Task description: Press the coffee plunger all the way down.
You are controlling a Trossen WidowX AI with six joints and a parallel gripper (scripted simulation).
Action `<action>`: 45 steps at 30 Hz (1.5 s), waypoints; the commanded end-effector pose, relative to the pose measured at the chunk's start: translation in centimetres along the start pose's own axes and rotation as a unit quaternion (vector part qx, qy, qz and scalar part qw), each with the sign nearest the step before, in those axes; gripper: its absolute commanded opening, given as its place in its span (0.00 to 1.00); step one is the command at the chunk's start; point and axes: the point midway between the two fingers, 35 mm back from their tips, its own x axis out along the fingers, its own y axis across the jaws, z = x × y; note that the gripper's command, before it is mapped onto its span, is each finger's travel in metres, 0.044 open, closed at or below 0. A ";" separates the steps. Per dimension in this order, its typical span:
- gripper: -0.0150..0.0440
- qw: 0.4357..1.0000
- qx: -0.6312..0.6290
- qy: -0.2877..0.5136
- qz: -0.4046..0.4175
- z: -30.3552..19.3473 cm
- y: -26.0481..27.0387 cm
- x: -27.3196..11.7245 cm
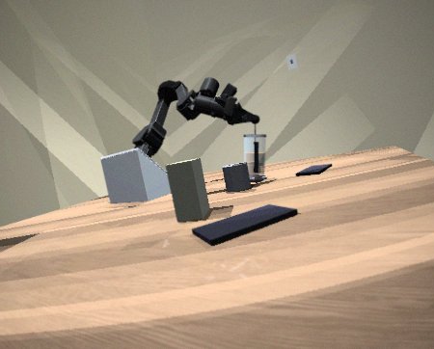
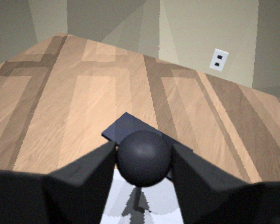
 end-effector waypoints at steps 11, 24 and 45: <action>0.47 0.999 0.019 0.031 0.008 -1.7 0.0 0.9; 0.47 0.999 0.019 0.031 0.008 -1.5 -0.2 1.2; 0.47 0.999 0.019 0.031 0.008 -1.2 -0.3 1.5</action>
